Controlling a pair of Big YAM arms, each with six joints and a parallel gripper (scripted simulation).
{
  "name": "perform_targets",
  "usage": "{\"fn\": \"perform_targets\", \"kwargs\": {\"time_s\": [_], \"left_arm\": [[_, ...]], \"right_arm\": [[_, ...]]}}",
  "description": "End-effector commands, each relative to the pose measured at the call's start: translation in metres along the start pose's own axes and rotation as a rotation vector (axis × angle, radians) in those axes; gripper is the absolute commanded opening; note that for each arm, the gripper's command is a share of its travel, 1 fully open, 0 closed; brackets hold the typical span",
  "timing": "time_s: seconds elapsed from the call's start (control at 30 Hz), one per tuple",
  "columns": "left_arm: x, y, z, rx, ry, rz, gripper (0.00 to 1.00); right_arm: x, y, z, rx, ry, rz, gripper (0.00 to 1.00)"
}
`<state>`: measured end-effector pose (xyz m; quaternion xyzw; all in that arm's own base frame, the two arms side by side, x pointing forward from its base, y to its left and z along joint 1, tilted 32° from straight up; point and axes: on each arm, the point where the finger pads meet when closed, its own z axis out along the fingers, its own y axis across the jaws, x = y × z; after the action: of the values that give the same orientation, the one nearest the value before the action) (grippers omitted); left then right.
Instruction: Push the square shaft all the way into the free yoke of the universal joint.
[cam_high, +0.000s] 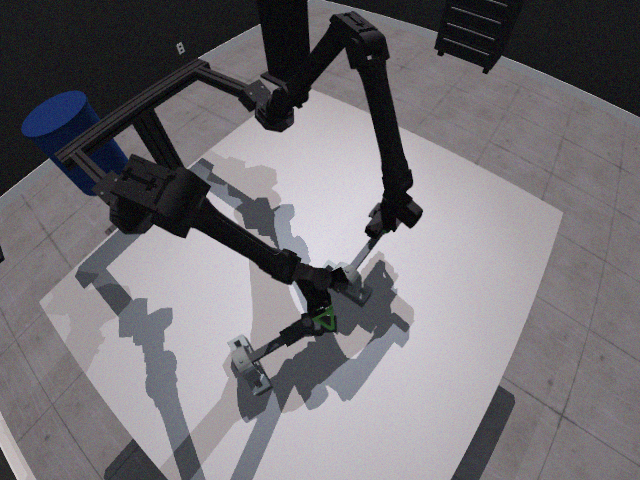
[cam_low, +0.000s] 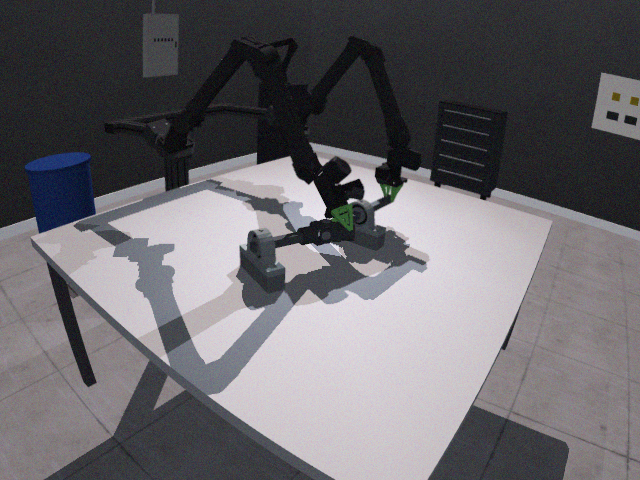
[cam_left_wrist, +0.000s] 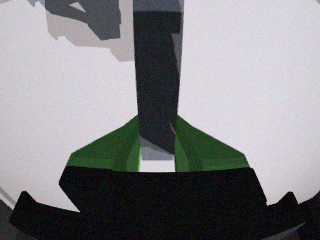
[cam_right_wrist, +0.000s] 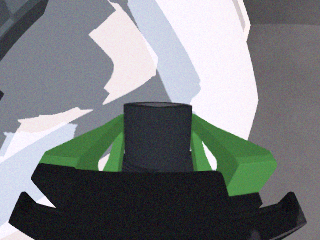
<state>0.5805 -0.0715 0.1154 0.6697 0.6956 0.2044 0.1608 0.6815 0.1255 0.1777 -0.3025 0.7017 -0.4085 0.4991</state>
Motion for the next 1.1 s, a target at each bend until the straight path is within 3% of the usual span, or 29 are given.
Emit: {"fn": "perform_targets", "kwargs": {"time_s": [0.0, 1.07], "left_arm": [[-0.001, 0.007, -0.006, -0.020, -0.005, -0.001, 0.19], [-0.001, 0.007, -0.006, -0.020, -0.005, -0.001, 0.19]], "right_arm": [[0.002, -0.025, -0.005, 0.035, -0.025, -0.014, 0.47], [0.000, -0.005, -0.025, -0.068, -0.307, -0.290, 0.47]]}}
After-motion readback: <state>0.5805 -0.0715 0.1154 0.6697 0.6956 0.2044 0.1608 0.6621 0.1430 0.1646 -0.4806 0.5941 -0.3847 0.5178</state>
